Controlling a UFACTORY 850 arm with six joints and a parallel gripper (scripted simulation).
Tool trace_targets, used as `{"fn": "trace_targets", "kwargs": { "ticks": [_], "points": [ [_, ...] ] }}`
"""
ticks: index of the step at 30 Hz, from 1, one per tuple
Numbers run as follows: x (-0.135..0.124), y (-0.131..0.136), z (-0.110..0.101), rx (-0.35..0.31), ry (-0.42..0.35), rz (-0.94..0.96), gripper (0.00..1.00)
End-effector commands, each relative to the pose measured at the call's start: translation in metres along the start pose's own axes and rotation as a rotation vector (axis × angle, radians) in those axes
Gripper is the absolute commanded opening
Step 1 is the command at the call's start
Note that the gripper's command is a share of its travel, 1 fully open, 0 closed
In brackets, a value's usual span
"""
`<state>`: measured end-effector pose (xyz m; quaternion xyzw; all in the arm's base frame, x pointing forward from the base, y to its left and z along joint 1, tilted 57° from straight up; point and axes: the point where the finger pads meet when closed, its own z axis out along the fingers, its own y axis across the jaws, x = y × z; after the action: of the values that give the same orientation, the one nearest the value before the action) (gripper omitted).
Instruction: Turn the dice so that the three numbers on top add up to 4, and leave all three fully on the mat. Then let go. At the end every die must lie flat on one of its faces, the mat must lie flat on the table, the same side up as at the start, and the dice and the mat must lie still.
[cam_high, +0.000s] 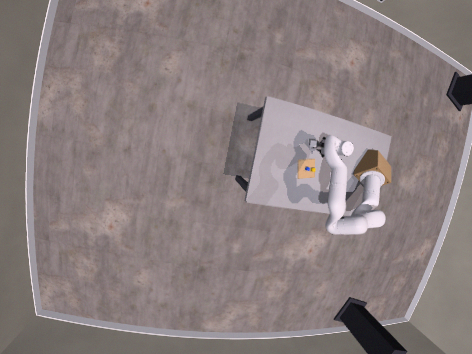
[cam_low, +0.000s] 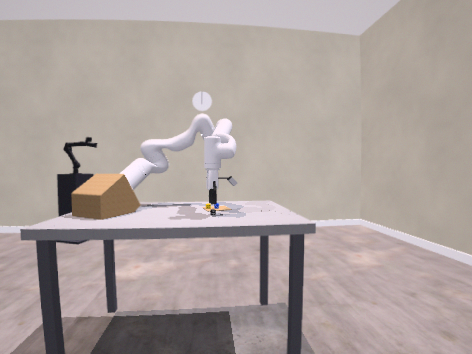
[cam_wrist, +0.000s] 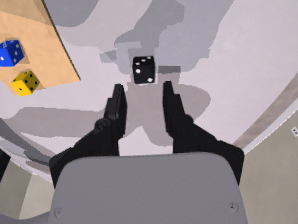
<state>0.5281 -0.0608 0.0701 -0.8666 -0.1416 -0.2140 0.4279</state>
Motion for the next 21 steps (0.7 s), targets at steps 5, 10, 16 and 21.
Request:
{"fn": "trace_targets", "kwargs": {
  "ticks": [5, 10, 16, 21],
  "points": [
    [0.001, 0.000, 0.010, -0.001, 0.001, -0.001, 0.42],
    [0.001, 0.001, 0.016, -0.001, 0.001, -0.001, 0.42],
    [0.001, 0.001, 0.021, -0.001, 0.001, -0.001, 0.42],
    [0.001, 0.001, 0.023, -0.001, 0.001, -0.001, 0.42]
  ]
}}
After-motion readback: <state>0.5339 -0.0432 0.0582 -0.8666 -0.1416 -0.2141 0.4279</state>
